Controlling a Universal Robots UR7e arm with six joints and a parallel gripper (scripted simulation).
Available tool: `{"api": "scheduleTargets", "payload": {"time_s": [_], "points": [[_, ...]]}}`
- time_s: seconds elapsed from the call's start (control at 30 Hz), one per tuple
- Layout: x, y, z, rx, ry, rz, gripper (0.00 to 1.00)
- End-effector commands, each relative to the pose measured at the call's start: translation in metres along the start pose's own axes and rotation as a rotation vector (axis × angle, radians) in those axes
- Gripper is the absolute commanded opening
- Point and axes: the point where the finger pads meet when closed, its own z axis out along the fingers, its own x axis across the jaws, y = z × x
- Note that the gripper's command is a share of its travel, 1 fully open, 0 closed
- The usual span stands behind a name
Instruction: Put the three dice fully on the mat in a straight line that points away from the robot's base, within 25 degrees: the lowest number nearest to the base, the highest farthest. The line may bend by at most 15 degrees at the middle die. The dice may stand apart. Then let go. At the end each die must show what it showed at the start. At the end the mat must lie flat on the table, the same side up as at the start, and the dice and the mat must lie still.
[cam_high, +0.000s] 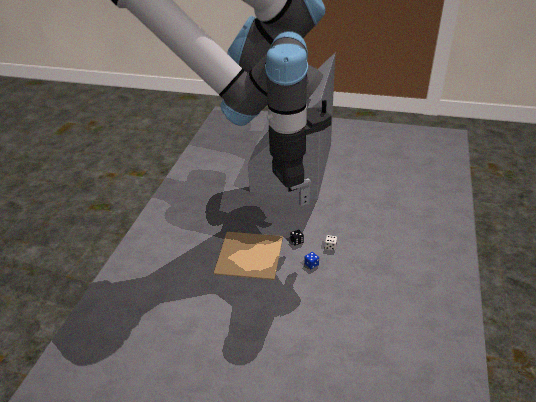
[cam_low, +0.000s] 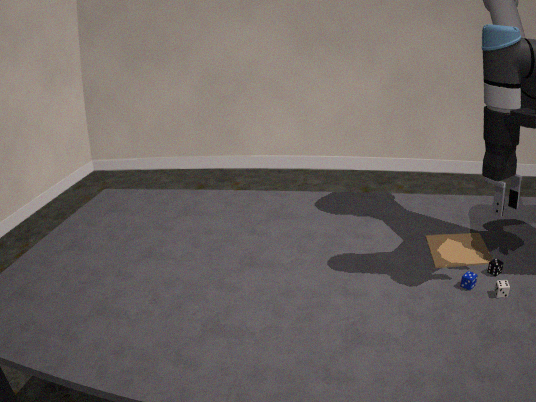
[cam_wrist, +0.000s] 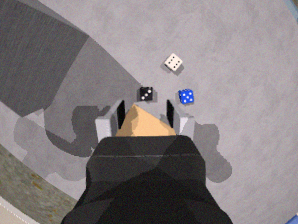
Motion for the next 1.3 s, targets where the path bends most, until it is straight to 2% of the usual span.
{"api": "scheduleTargets", "payload": {"time_s": [0.0, 0.47, 0.7, 0.83, 0.87, 1.27], "points": [[-0.001, 0.004, 0.001, -0.001, 0.005, -0.003, 1.0], [-0.001, 0.003, 0.003, 0.0, 0.003, -0.005, 1.0], [-0.001, 0.002, 0.041, 0.001, 0.002, -0.006, 1.0], [-0.001, 0.002, 0.049, 0.0, 0.001, -0.005, 1.0], [-0.001, 0.002, 0.049, 0.0, 0.001, -0.005, 0.79], [0.001, 0.003, 0.048, -0.002, 0.005, -0.003, 0.79]]}}
